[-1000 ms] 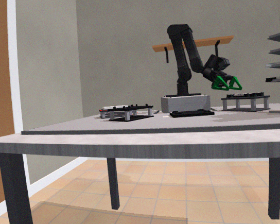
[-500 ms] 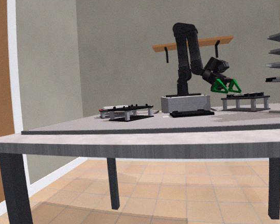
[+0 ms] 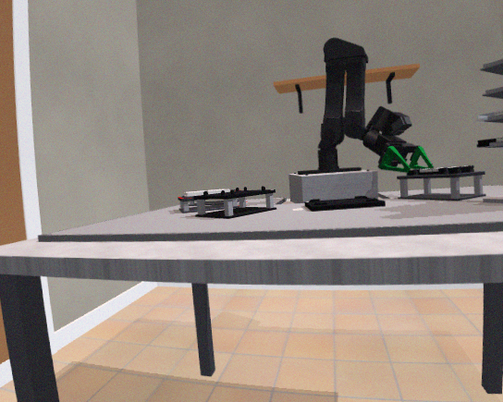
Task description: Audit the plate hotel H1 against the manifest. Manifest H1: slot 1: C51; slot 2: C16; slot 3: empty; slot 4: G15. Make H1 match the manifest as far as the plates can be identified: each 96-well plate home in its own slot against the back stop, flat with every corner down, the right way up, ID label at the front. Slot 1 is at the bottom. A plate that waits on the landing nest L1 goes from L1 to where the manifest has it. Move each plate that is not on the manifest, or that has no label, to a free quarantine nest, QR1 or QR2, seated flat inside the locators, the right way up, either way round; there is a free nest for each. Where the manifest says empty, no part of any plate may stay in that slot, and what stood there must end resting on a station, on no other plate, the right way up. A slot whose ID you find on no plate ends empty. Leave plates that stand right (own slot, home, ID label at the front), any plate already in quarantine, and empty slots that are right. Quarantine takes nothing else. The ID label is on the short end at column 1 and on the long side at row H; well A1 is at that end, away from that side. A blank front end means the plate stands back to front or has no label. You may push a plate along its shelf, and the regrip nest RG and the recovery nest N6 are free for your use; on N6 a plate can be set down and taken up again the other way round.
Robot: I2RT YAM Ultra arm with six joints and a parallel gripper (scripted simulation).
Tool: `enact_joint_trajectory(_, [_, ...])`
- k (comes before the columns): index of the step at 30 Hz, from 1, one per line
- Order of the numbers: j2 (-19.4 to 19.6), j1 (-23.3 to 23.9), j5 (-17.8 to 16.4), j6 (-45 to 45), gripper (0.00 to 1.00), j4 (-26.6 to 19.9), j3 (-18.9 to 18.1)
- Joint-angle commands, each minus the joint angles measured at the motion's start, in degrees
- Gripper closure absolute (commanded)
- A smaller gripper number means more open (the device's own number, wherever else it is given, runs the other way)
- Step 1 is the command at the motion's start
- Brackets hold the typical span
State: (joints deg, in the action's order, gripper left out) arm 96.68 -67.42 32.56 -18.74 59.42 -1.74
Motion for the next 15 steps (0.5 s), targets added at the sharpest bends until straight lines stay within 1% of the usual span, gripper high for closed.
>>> enact_joint_trajectory(1, [1.91, -0.20, 0.51, -0.19, 0.00, 4.27, 0.04])
enact_joint_trajectory(11, [10.01, -0.48, 0.75, -0.38, 0.00, 12.72, 0.51])
enact_joint_trajectory(13, [10.01, -0.48, 0.75, -0.38, 0.00, 12.72, 0.51])
enact_joint_trajectory(15, [10.99, -0.52, 0.78, -0.40, 0.00, 13.71, 0.54])
